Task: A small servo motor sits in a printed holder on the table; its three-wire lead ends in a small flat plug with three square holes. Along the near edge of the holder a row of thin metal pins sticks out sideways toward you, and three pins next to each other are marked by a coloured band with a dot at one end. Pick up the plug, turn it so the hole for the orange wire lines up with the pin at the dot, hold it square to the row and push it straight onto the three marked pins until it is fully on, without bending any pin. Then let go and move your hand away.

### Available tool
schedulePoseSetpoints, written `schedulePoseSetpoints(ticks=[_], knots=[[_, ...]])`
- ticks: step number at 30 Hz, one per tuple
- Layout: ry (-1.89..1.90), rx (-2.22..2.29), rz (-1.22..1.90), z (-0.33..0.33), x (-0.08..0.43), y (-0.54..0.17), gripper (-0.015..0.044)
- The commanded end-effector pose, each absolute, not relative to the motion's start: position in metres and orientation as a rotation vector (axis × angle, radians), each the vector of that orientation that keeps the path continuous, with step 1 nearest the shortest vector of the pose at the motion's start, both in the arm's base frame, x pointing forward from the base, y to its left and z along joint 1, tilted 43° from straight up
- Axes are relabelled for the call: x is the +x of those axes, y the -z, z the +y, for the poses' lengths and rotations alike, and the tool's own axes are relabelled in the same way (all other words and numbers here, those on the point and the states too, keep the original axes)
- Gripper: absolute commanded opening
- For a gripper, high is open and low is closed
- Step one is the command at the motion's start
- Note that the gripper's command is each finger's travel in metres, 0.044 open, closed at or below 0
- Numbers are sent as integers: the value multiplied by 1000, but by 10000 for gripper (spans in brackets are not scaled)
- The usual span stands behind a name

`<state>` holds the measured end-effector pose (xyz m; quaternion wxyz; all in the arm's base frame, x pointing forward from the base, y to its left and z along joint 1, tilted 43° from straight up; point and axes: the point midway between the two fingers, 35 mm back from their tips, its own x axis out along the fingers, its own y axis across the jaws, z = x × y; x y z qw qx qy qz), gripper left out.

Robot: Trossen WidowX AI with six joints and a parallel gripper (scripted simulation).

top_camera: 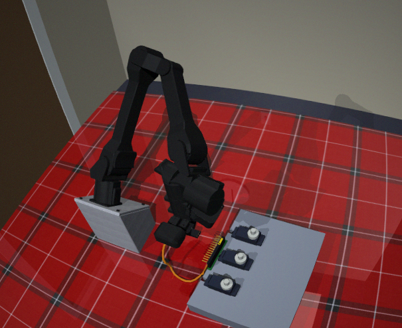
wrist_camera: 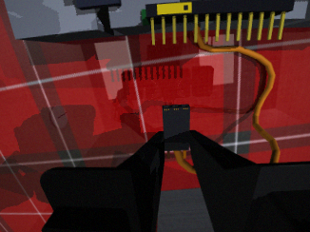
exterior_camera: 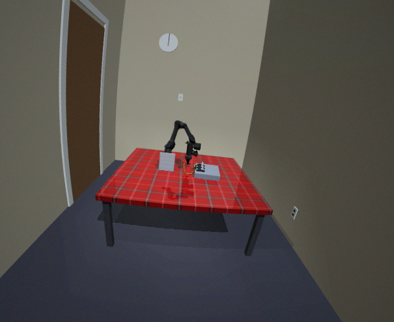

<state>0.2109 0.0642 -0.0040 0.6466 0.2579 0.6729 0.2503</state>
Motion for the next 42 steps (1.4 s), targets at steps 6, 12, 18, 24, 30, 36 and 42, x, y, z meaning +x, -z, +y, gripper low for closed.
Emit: schedulePoseSetpoints(ticks=[6,12,18,24,30,36,42], knots=[[-571,597,1532,64,233,5,0],[-571,597,1531,62,246,5,0],[-571,597,1531,63,251,5,0],[-571,597,1531,64,252,4,0],[-571,597,1531,64,255,4,0],[-571,597,1530,64,259,5,0],[-571,597,1530,64,263,5,0]])
